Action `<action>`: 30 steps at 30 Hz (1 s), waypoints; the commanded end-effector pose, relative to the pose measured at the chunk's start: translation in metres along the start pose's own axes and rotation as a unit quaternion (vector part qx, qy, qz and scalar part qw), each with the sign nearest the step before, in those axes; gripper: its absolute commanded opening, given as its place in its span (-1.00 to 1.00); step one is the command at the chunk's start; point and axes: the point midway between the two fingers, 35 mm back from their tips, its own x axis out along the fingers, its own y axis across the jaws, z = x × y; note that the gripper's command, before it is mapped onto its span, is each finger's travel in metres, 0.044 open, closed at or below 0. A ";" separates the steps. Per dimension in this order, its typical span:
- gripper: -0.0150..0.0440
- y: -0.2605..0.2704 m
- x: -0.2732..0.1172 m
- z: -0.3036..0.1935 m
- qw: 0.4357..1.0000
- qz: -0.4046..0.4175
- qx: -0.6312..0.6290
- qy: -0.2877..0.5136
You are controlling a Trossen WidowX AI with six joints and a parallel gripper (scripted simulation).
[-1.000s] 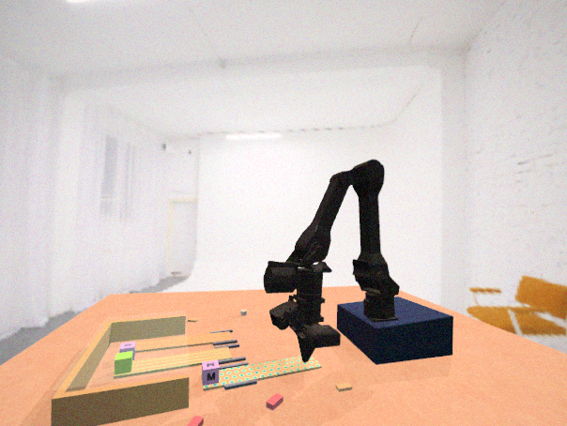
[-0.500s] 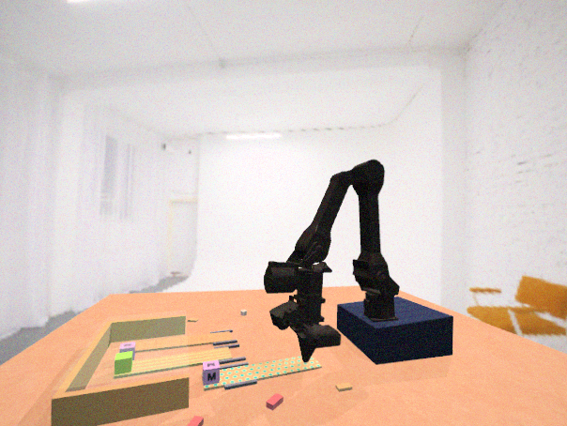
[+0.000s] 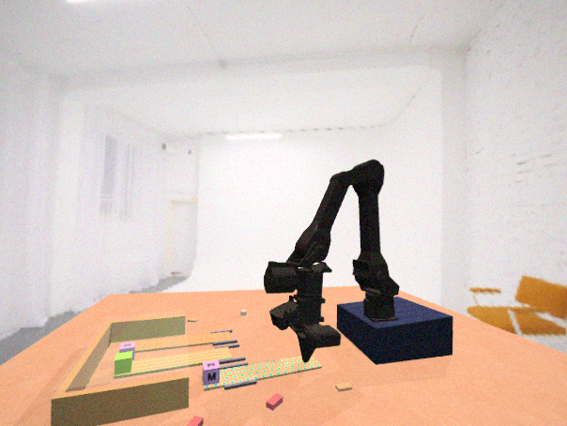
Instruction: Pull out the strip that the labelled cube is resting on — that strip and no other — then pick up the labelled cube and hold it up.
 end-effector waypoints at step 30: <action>0.22 -0.001 -0.044 0.038 1.000 0.001 0.005 0.015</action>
